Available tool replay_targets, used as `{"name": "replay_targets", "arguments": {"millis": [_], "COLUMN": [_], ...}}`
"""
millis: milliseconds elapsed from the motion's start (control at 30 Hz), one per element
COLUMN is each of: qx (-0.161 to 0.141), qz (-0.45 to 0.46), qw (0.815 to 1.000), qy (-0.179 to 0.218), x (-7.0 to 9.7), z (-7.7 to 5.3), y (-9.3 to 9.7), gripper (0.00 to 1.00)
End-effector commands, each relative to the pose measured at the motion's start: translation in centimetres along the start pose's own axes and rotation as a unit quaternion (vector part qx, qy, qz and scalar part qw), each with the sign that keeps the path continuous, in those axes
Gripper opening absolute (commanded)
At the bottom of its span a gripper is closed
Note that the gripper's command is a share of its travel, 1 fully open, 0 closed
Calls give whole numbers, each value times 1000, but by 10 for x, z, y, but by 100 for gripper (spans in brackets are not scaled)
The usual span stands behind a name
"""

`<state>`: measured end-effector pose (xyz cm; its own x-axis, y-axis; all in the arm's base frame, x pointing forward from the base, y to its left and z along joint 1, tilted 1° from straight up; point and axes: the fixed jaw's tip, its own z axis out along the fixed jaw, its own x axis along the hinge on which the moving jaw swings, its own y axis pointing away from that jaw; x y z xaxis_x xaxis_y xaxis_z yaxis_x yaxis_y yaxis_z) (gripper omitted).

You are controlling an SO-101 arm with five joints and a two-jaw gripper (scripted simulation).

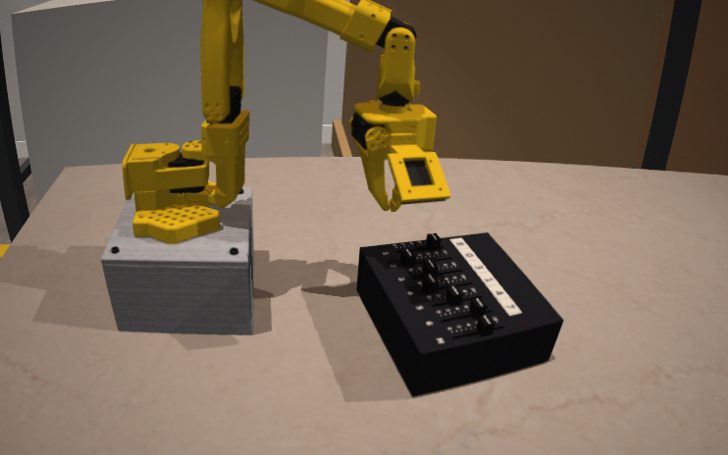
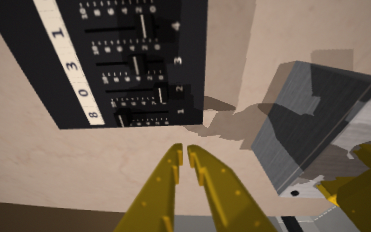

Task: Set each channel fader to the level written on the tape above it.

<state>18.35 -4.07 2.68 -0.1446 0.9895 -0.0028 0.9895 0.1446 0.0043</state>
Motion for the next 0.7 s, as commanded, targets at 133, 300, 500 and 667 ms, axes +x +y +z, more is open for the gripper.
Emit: {"name": "replay_targets", "arguments": {"millis": [133, 300, 500, 667], "qx": [-5, -5, -5, -5], "qz": [-18, -34, -52, -81], "qw": [1000, 999, 999, 997], "qy": [-2, -2, -2, -2], "x": [3, 4, 5, 7], "z": [-1, -1, -1, -1], "y": [0, 1, 1, 2], "gripper": [0, 0, 0, 0]}}
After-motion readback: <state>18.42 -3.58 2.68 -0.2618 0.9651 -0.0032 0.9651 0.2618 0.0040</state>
